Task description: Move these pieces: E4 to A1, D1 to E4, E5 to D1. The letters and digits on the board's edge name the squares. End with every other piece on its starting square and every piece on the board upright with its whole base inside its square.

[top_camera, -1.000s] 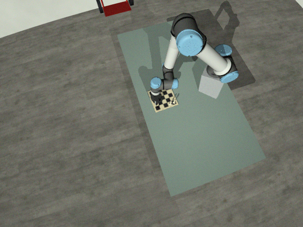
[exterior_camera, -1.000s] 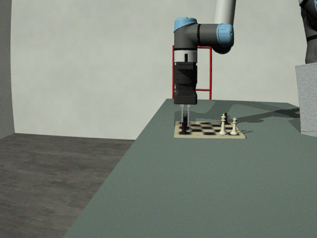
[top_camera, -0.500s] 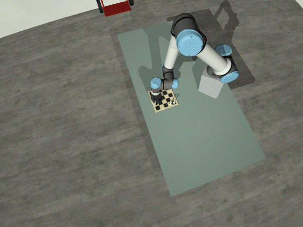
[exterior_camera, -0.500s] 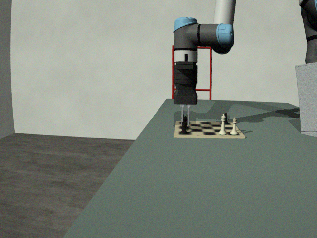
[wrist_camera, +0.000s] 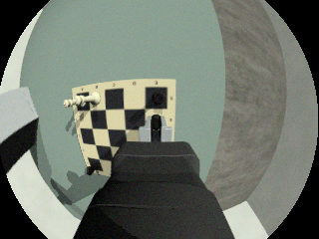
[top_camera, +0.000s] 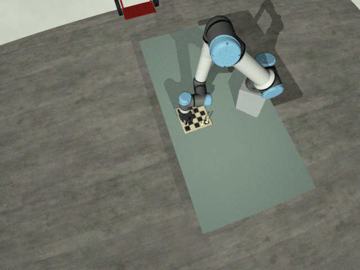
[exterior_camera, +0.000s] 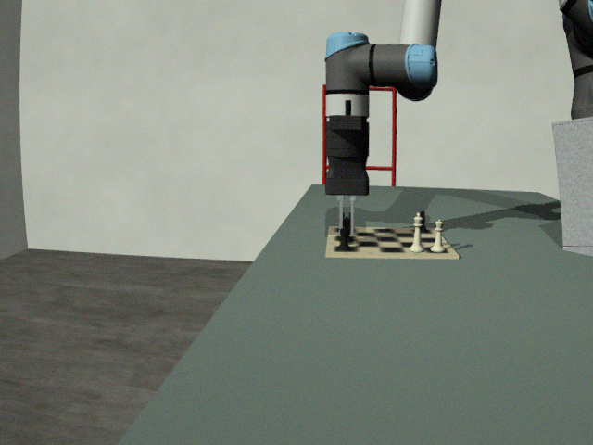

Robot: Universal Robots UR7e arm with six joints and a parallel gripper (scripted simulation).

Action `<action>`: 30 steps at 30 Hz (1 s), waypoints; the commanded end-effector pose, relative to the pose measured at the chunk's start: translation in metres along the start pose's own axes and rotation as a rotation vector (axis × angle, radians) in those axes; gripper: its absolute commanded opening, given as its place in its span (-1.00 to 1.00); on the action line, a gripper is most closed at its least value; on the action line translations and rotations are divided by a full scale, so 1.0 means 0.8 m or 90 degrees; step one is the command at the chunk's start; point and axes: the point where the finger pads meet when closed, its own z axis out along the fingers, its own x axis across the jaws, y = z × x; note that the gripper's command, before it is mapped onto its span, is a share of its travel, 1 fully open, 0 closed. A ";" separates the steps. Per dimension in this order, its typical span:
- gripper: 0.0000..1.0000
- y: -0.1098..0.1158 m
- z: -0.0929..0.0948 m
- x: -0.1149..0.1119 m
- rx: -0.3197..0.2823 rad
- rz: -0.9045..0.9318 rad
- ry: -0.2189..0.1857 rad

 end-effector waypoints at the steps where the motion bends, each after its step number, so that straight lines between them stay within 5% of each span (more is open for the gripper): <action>1: -1.00 0.000 -0.001 0.001 0.000 0.000 0.001; 30: -1.00 0.000 0.004 0.001 0.000 0.000 0.001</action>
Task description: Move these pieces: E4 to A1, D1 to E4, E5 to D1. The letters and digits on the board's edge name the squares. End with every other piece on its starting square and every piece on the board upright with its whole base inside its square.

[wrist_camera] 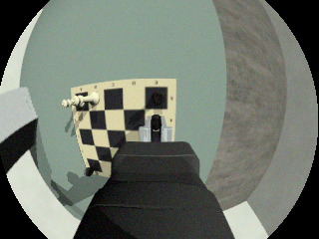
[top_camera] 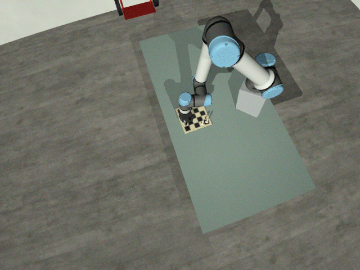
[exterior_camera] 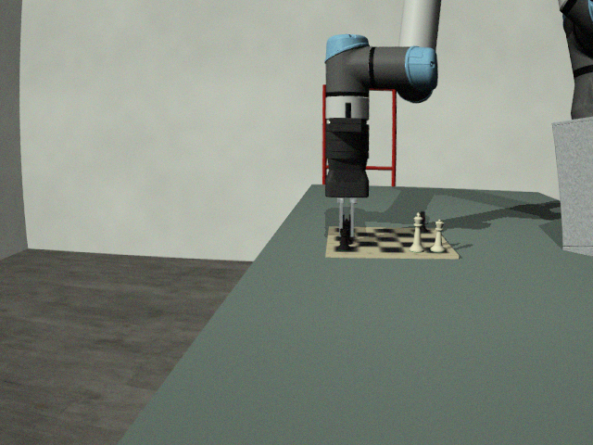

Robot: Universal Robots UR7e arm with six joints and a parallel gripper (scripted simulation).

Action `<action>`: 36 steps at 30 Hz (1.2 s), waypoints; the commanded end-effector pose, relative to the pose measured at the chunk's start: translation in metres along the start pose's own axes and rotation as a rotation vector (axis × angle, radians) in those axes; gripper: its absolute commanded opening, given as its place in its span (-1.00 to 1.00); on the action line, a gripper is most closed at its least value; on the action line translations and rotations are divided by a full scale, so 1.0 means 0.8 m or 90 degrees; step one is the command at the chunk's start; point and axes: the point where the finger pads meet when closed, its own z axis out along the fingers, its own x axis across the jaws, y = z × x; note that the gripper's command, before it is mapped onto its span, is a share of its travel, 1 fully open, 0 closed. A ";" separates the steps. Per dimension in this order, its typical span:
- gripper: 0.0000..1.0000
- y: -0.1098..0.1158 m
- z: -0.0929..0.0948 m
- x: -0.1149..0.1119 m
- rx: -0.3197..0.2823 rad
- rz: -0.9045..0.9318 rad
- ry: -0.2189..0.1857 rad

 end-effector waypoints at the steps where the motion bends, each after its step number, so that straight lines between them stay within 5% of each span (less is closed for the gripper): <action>1: -1.00 0.000 -0.001 0.001 0.000 0.000 0.001; 28: -1.00 0.000 -0.001 0.001 0.000 0.000 0.001; 29: -0.71 0.000 -0.001 0.001 0.000 0.000 0.001; 31: -0.71 0.000 -0.001 0.001 0.000 0.000 0.001; 32: -0.42 0.000 -0.001 0.001 0.000 0.000 0.001; 34: -0.42 0.000 -0.001 0.001 0.000 0.000 0.001; 35: -0.13 0.000 -0.001 0.001 0.000 0.000 0.001; 36: -0.13 0.000 -0.001 0.001 0.000 0.000 0.001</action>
